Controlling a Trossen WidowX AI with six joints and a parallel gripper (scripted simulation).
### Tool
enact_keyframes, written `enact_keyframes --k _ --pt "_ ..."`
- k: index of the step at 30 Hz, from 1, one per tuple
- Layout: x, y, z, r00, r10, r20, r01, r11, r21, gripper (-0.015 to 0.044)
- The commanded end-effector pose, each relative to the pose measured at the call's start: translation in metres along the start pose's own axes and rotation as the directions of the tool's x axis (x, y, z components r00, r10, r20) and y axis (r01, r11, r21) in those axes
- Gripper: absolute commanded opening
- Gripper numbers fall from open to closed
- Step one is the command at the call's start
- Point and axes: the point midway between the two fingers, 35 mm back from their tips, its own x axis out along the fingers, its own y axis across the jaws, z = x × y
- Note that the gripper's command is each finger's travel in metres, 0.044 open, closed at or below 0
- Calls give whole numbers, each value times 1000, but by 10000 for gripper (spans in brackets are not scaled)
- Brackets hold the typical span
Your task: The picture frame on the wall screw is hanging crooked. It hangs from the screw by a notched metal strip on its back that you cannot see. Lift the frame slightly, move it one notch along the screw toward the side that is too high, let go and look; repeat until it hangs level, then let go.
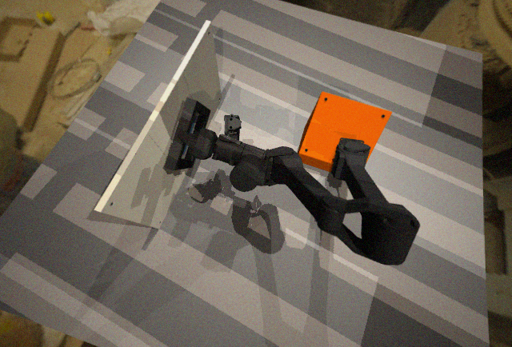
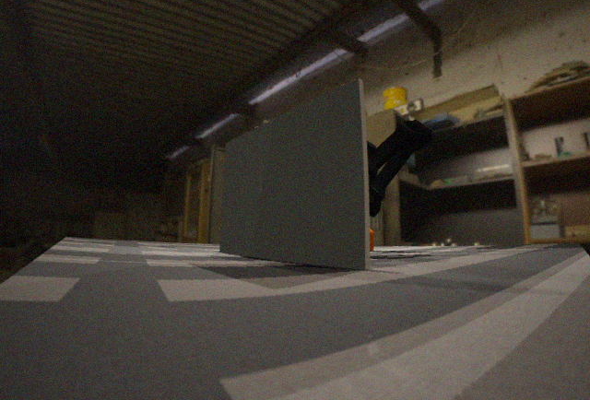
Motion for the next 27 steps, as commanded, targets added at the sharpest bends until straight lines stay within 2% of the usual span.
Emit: enact_keyframes --k 1,27 --pt "0 1 0 1000 1 -1 -1 1000 -2 0" --pt "0 10 0 1000 1 -1 -1 1000 -2 0"
